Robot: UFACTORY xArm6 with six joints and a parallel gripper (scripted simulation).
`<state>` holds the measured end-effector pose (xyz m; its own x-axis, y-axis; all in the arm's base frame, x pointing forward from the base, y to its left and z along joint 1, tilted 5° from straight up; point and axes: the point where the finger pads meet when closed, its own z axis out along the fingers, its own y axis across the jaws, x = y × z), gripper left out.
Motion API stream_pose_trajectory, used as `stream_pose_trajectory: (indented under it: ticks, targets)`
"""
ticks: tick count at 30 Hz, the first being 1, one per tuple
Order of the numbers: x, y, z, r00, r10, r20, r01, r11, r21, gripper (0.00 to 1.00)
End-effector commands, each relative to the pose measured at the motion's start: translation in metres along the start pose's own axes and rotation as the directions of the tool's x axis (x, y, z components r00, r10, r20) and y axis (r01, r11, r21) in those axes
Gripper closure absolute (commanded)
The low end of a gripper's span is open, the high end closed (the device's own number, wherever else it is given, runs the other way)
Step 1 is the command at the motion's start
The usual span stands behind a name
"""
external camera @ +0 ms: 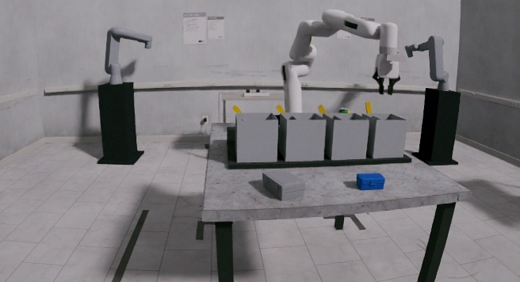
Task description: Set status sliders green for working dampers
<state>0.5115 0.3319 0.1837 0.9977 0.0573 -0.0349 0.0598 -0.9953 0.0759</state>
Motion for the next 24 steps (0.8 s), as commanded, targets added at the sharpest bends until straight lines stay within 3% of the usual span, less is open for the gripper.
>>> stream_pose_trajectory:
  ticks: [1,19,24]
  targets:
    - [0.001,0.0,-0.003,1.0,0.0,-0.005,0.0,1.0,0.003,0.61]
    - [0.001,0.0,-0.003,1.0,0.0,-0.005,0.0,1.0,0.003,0.61]
    - [-0.018,0.006,0.001,1.0,-0.002,-0.004,0.002,0.999,0.051,0.61]
